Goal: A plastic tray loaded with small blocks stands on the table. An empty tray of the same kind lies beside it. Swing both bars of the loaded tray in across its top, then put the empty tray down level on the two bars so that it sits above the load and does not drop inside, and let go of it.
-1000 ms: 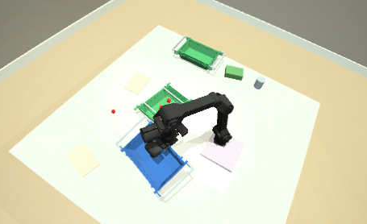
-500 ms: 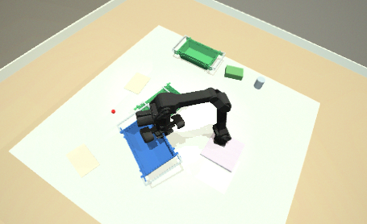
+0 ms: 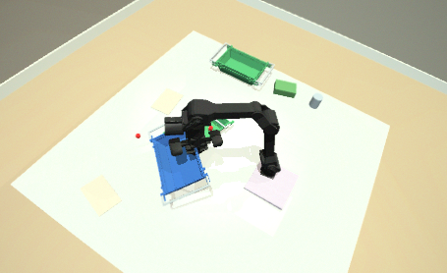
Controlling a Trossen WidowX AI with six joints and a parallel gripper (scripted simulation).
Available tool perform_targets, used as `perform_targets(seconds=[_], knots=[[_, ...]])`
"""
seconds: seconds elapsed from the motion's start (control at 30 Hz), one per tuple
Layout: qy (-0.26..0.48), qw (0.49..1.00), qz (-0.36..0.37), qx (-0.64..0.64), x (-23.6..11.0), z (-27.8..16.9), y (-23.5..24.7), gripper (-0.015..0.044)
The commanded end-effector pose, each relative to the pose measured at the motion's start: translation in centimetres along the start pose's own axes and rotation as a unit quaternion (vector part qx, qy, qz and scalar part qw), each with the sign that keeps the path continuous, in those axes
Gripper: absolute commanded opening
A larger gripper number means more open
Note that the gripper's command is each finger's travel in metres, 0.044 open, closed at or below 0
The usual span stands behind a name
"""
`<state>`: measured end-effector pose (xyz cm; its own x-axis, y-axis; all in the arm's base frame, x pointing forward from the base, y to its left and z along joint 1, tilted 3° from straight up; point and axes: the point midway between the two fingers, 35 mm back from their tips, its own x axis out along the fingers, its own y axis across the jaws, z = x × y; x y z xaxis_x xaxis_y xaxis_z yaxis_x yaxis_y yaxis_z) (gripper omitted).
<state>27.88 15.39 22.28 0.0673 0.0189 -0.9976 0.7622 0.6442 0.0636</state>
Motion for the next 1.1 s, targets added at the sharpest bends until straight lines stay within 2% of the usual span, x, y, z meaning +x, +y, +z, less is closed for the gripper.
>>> perform_targets(seconds=[0.0, 1.07], knots=[[0.0, 0.999, 0.01, 0.034, -0.5, 1.6, -0.3, 0.0], [-0.006, 0.966, 0.01, 0.258, -0.6, 12.2, -5.3, 0.0]])
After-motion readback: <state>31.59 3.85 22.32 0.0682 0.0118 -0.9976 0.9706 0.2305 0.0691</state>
